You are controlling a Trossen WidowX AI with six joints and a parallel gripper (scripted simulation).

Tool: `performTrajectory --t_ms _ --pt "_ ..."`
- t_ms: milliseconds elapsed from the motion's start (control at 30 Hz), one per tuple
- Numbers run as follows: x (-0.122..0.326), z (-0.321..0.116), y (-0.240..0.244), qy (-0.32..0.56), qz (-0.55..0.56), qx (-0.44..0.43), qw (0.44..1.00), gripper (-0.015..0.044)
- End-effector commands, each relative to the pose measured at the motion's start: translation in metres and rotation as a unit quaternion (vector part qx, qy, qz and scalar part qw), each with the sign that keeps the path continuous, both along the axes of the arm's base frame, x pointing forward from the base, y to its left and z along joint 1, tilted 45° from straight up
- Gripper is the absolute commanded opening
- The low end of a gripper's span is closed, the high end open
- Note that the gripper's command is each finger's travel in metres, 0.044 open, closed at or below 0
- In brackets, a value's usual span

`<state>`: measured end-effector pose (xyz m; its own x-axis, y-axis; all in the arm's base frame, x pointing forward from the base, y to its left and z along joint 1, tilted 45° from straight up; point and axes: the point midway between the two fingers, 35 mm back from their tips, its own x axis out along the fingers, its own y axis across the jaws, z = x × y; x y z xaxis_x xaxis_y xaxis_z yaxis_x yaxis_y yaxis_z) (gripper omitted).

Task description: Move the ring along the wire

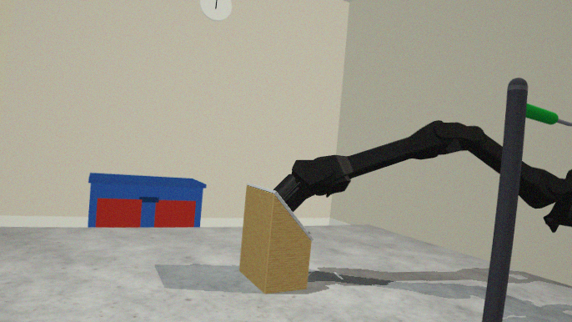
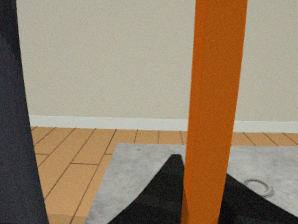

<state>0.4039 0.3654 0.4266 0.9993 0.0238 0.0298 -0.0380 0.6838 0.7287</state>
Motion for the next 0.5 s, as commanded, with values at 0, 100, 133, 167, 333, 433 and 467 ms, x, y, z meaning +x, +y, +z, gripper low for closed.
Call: performTrajectory --t_ms 0,100,133,167,333,433,467 --pt "0.0 0.0 0.0 0.0 0.002 -0.003 1.0 -0.015" --pt "-0.002 -0.001 0.0 0.005 0.007 -0.003 1.0 -0.015" --pt "-0.003 -0.001 -0.001 0.009 0.011 -0.003 1.0 -0.015" --pt "-0.004 -0.002 -0.001 0.013 0.015 -0.003 1.0 -0.015" --pt "-0.014 -0.005 -0.005 0.042 0.047 -0.005 0.998 -0.015" --pt "-0.02 -0.006 -0.008 0.06 0.066 -0.006 0.996 -0.015" --pt "-0.022 -0.007 -0.009 0.066 0.072 -0.007 0.995 -0.015"
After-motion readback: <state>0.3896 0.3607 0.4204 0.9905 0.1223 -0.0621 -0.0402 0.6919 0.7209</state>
